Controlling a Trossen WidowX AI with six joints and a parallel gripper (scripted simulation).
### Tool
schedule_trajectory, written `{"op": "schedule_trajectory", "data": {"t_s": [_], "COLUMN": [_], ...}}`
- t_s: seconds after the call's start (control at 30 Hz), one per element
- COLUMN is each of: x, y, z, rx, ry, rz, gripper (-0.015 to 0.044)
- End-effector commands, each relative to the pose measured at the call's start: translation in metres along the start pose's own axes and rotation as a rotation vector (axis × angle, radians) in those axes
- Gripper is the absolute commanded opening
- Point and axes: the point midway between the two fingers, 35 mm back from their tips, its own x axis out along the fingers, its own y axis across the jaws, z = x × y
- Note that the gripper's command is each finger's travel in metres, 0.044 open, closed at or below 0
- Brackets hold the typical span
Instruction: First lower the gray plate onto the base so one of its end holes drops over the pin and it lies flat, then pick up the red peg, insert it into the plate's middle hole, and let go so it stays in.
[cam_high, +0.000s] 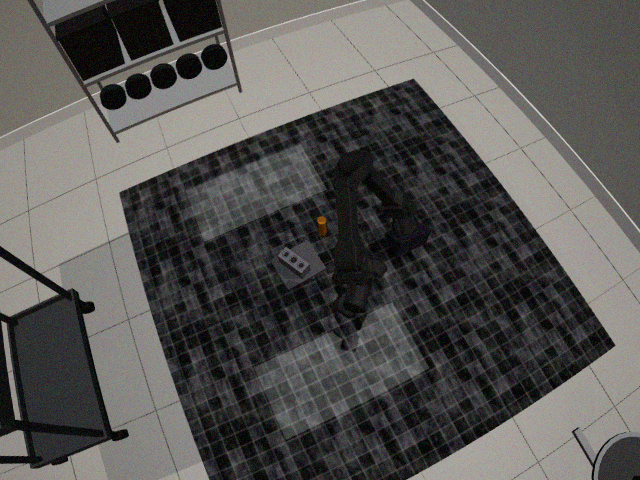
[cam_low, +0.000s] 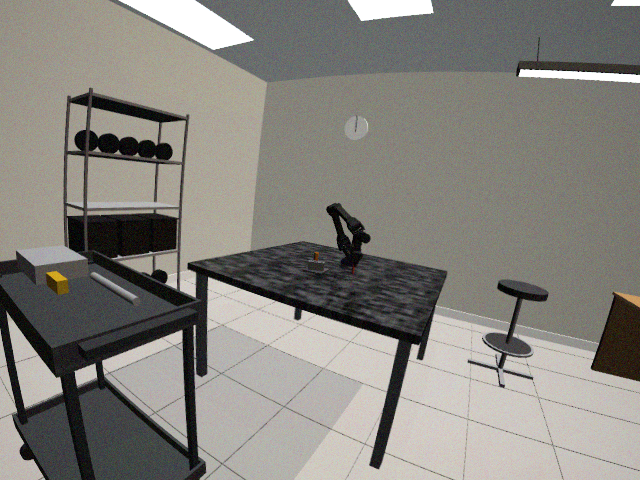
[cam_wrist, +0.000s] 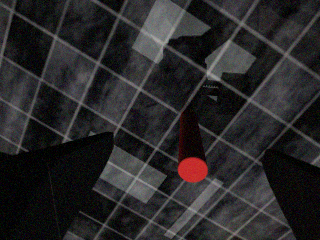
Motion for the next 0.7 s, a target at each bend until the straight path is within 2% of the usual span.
{"op": "schedule_trajectory", "data": {"t_s": [0.0, 0.2, 0.67], "x": [0.0086, 0.0157, 0.0157], "y": [-0.0017, -0.0023, -0.0023], "z": [0.0005, 0.0008, 0.0008], "rx": [-0.007, -0.007, -0.007], "ry": [-0.007, -0.007, -0.007], "rz": [-0.008, -0.008, -0.008], "gripper": [0.044, 0.044, 0.0072]}}
